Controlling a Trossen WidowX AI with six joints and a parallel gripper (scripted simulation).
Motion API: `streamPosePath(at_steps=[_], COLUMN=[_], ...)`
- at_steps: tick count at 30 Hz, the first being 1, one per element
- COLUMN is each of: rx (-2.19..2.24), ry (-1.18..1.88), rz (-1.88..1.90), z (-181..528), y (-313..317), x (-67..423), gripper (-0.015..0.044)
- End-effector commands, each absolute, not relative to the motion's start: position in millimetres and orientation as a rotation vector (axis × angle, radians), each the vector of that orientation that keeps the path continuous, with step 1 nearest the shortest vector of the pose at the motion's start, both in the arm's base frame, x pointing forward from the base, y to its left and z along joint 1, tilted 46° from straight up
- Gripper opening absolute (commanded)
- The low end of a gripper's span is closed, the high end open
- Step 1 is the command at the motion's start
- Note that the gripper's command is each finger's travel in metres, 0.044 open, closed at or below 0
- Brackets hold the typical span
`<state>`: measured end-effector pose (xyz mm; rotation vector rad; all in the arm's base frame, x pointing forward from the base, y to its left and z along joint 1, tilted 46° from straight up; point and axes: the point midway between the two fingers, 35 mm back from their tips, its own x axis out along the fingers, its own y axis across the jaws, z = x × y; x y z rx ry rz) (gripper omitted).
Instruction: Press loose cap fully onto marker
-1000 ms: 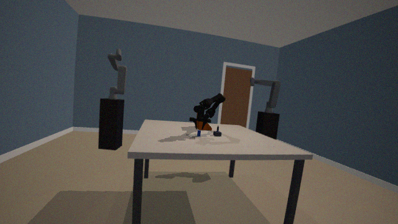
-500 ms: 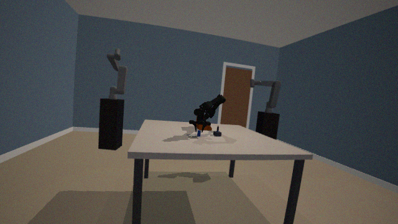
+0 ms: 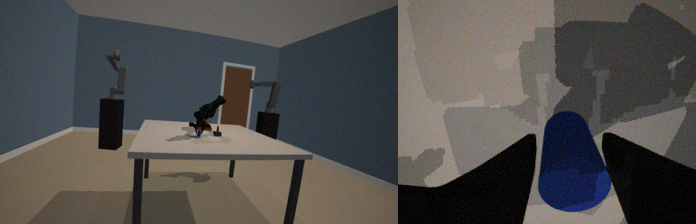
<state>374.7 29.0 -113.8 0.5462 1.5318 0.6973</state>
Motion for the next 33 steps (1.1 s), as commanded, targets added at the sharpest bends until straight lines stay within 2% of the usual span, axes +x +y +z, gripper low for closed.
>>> streamPosePath(at_steps=[1,9,12,33], rx=[0.556,0.556,0.556,0.554], ry=[1.533,1.533,1.533,1.534], rz=[0.697,0.697,0.696,0.694], z=[-114.3,-114.8,-111.4,-64.8], y=[30.3,29.8,26.1,-10.8], x=[373.7,373.7,374.6,378.0], gripper=[0.0131,0.0078,0.0,0.0])
